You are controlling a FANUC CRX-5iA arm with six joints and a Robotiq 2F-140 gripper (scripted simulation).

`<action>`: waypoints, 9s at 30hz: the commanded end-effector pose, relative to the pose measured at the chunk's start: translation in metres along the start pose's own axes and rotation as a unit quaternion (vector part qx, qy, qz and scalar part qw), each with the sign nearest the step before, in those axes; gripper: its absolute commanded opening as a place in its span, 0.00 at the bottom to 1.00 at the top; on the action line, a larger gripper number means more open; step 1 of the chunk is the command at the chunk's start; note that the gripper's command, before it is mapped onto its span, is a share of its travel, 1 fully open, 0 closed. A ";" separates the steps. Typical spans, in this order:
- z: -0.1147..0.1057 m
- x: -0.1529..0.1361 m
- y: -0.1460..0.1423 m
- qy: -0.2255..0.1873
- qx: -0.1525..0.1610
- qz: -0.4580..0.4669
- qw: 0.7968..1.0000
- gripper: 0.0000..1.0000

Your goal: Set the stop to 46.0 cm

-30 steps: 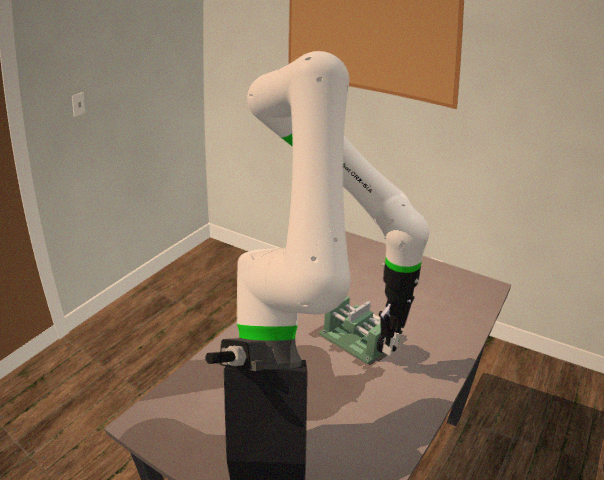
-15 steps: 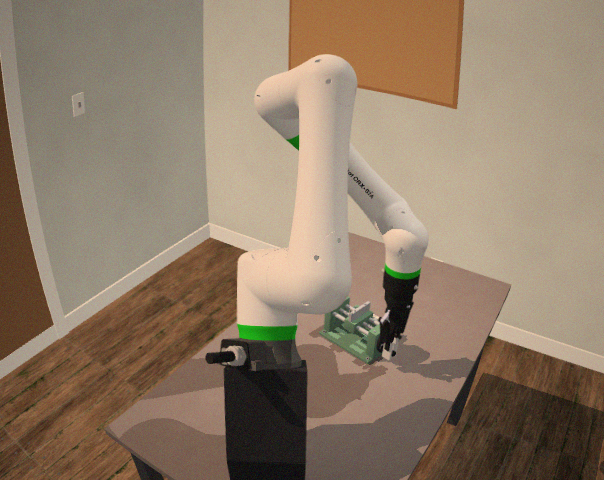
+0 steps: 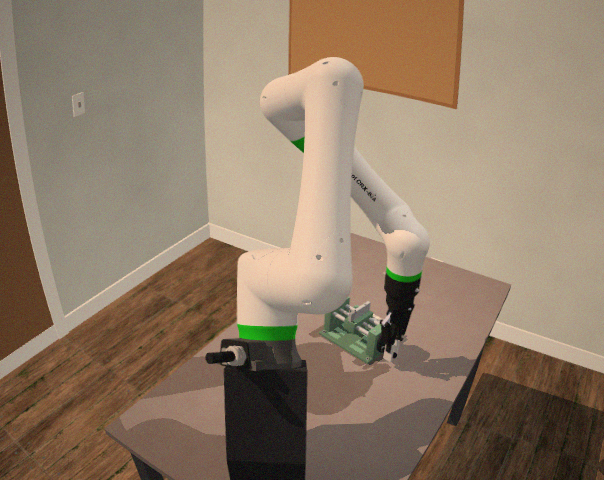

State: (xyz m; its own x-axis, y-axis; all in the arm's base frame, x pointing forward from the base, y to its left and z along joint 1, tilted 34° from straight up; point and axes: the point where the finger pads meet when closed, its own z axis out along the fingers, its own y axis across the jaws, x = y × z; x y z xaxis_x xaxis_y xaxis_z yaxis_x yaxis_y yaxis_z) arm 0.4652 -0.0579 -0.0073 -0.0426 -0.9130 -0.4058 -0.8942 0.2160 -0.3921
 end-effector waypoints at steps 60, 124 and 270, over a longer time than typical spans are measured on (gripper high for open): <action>0.009 0.000 -0.033 0.000 0.000 0.000 1.000 0.04; 0.008 0.000 -0.037 0.000 0.000 0.000 1.000 0.04; 0.010 0.000 -0.025 0.000 0.000 0.000 1.000 0.04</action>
State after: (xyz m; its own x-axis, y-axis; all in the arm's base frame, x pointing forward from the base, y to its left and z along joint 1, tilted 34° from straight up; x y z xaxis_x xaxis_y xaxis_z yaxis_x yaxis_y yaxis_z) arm 0.4874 -0.0588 -0.0076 -0.0425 -0.9129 -0.4059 -0.8944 0.2159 -0.3918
